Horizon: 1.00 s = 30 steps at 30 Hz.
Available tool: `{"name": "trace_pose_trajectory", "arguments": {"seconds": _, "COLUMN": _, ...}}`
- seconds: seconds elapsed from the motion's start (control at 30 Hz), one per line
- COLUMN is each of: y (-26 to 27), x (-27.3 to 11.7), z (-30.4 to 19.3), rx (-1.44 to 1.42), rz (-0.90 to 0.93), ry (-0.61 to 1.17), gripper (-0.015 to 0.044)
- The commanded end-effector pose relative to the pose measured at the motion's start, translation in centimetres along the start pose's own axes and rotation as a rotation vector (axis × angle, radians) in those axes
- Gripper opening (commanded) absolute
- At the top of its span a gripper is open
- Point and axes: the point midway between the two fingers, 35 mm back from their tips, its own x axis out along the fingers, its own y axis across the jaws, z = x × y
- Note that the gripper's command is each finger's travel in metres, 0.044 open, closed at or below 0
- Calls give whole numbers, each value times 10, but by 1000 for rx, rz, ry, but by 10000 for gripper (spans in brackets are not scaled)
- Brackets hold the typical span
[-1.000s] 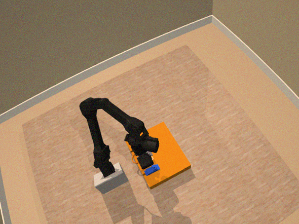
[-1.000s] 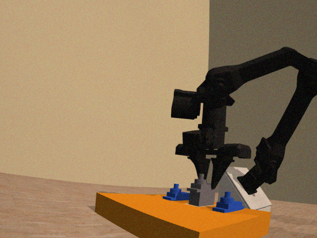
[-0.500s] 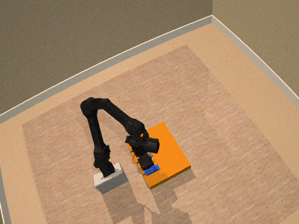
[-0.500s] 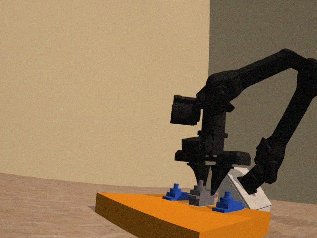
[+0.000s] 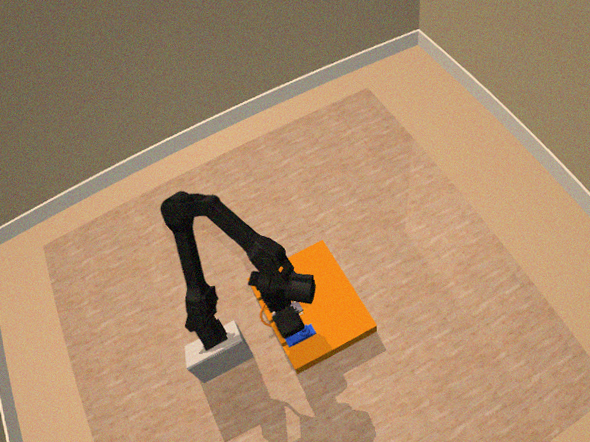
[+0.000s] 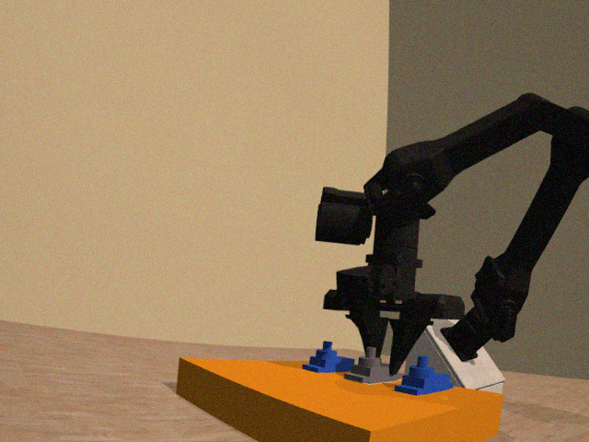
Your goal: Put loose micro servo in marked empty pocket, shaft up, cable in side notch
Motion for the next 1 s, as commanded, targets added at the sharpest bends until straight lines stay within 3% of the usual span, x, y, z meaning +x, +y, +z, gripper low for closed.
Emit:
{"name": "trace_pose_trajectory", "arguments": {"seconds": 0.0, "y": 0, "x": 3, "z": 1, "rx": 3, "rz": 2, "ry": -4, "gripper": 0}}
{"name": "trace_pose_trajectory", "arguments": {"seconds": 0.23, "y": 0, "x": 2, "z": 0, "rx": 3, "rz": 2, "ry": -4, "gripper": 184}}
{"name": "trace_pose_trajectory", "arguments": {"seconds": 0.57, "y": 1, "x": -34, "z": -1, "rx": 3, "rz": 1, "ry": -3, "gripper": 187}}
{"name": "trace_pose_trajectory", "arguments": {"seconds": 0.87, "y": -3, "x": -65, "z": 53, "rx": 4, "rz": 1, "ry": -9, "gripper": 424}}
{"name": "trace_pose_trajectory", "arguments": {"seconds": 0.97, "y": -2, "x": -80, "z": 76, "rx": 2, "rz": 0, "ry": -8, "gripper": 440}}
